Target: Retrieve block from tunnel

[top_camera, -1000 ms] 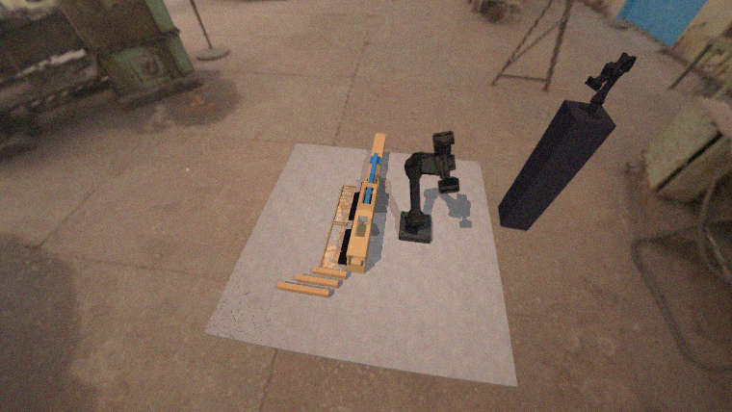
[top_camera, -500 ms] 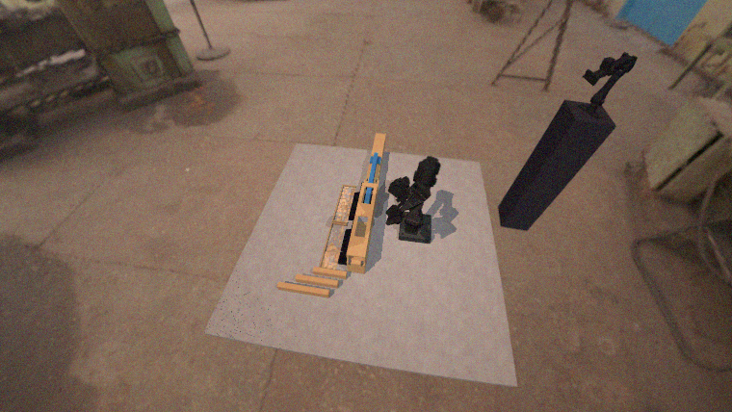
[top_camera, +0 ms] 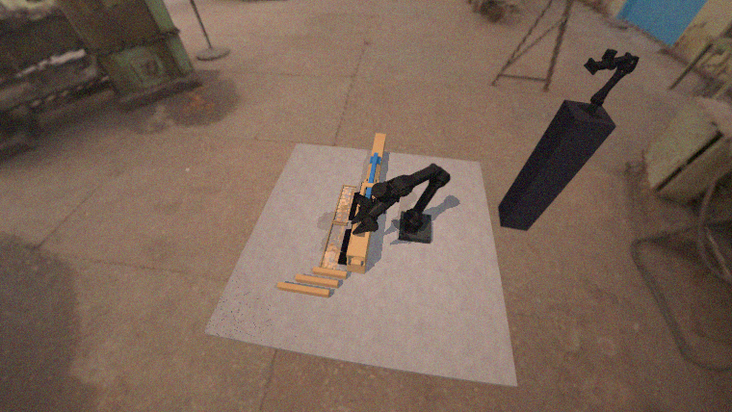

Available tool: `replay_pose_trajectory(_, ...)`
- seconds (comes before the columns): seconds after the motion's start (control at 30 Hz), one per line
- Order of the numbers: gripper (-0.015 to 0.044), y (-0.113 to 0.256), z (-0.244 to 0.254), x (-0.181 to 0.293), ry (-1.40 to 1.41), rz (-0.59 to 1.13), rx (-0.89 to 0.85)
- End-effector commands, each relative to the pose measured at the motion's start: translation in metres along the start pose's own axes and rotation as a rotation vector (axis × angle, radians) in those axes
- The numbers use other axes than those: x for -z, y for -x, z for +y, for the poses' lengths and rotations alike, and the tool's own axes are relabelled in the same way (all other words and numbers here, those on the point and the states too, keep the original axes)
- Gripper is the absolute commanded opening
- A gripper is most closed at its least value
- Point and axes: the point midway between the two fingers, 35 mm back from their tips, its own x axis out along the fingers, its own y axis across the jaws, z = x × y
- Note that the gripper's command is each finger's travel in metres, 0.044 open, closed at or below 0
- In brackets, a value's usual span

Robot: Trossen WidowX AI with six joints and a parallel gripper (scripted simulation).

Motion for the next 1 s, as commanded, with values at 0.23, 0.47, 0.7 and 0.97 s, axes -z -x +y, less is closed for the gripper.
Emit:
replay_pose_trajectory(0.23, 0.044, -0.005, -0.151, 0.044, 0.067, 0.351, 0.408)
replay_pose_trajectory(0.47, 0.044, -0.005, -0.155, 0.041, 0.051, 0.343, 0.42)
replay_pose_trajectory(0.7, 0.044, 0.007, -0.227, -0.003, -0.232, 0.203, 0.611)
replay_pose_trajectory(0.97, 0.044, 0.059, -0.334, -0.038, -0.617, -0.011, 0.852)
